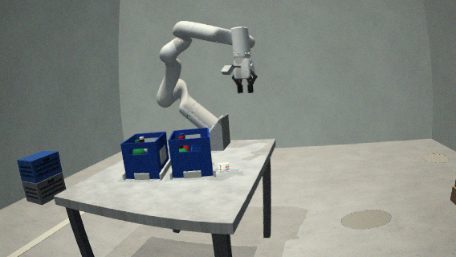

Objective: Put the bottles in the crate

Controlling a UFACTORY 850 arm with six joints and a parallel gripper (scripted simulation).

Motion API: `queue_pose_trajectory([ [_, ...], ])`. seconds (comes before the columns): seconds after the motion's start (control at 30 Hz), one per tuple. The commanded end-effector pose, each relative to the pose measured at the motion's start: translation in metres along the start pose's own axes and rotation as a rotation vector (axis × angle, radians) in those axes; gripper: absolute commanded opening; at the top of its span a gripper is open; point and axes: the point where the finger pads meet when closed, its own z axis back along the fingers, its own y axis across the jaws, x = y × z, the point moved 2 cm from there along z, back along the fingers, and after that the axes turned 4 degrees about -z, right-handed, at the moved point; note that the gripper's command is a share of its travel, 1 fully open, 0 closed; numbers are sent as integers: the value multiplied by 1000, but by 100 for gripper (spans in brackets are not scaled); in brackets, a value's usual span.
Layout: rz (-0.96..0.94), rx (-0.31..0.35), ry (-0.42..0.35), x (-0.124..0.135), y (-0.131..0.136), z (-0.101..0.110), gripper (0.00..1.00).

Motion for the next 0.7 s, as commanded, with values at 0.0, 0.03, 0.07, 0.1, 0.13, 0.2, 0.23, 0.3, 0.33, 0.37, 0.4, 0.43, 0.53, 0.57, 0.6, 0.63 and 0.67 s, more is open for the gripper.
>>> queue_pose_trajectory([
  [0.0, -1, -2, 0, 12, -6, 6, 65],
  [0.03, -1, -2, 0, 16, -8, 8, 65],
  [0.07, -1, -2, 0, 21, -9, 10, 65],
  [0.1, -1, -2, 0, 25, -11, 11, 65],
  [0.13, -1, -2, 0, 29, -13, 13, 65],
  [0.2, -1, -2, 0, 38, -17, 17, 65],
  [0.23, -1, -2, 0, 42, -18, 18, 65],
  [0.3, -1, -2, 0, 48, -21, 21, 65],
  [0.33, -1, -2, 0, 48, -21, 21, 65],
  [0.37, -1, -2, 0, 48, -21, 21, 65],
  [0.4, -1, -2, 0, 48, -21, 21, 65],
  [0.43, -1, -2, 0, 48, -21, 21, 65],
  [0.53, -1, -2, 0, 48, -21, 21, 65],
  [0.57, -1, -2, 0, 48, -21, 21, 65],
  [0.6, -1, -2, 0, 48, -21, 21, 65],
  [0.63, -1, -2, 0, 48, -21, 21, 65],
  [0.67, -1, -2, 0, 48, -21, 21, 65],
])
